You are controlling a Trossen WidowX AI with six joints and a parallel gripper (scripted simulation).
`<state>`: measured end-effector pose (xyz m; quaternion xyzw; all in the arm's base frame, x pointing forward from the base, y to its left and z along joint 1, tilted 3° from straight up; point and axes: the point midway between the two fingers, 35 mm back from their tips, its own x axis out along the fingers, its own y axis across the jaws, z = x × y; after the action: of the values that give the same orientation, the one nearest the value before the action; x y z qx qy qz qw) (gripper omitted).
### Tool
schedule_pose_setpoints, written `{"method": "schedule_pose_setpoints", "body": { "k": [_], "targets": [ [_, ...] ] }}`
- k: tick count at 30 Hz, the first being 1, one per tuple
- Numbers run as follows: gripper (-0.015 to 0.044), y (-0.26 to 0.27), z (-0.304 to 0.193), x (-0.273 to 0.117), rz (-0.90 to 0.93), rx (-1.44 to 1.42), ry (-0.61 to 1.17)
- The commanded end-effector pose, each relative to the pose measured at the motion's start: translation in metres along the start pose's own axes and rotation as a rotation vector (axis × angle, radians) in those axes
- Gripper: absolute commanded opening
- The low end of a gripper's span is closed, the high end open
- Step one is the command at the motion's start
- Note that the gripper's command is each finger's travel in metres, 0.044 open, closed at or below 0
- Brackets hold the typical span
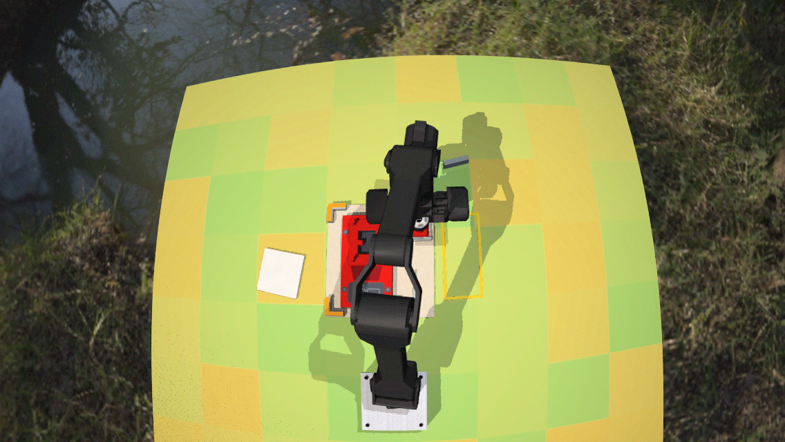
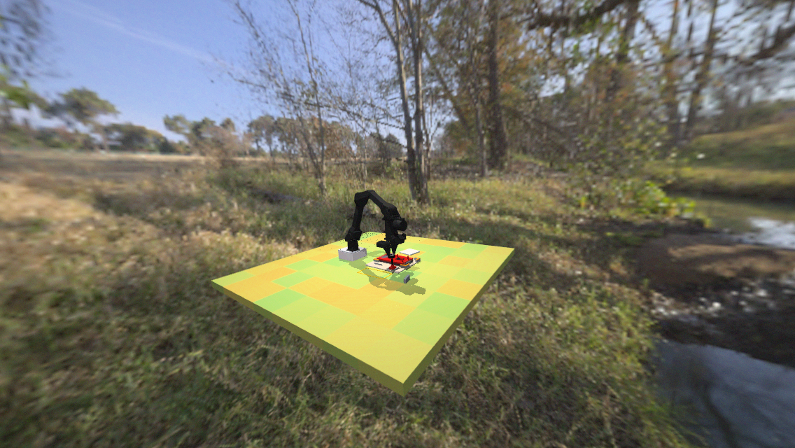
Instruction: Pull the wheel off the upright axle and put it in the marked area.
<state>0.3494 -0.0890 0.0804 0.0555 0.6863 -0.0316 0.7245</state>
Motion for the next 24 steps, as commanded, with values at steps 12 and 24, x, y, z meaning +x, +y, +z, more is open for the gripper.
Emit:
{"method": "schedule_pose_setpoints", "body": {
  "k": [12, 24],
  "targets": [
    [0.0000, -0.017, -0.010, -0.023, -0.003, 0.000, -0.008],
    [0.0000, -0.055, -0.031, -0.026, -0.001, -0.012, -0.012]
  ]
}}
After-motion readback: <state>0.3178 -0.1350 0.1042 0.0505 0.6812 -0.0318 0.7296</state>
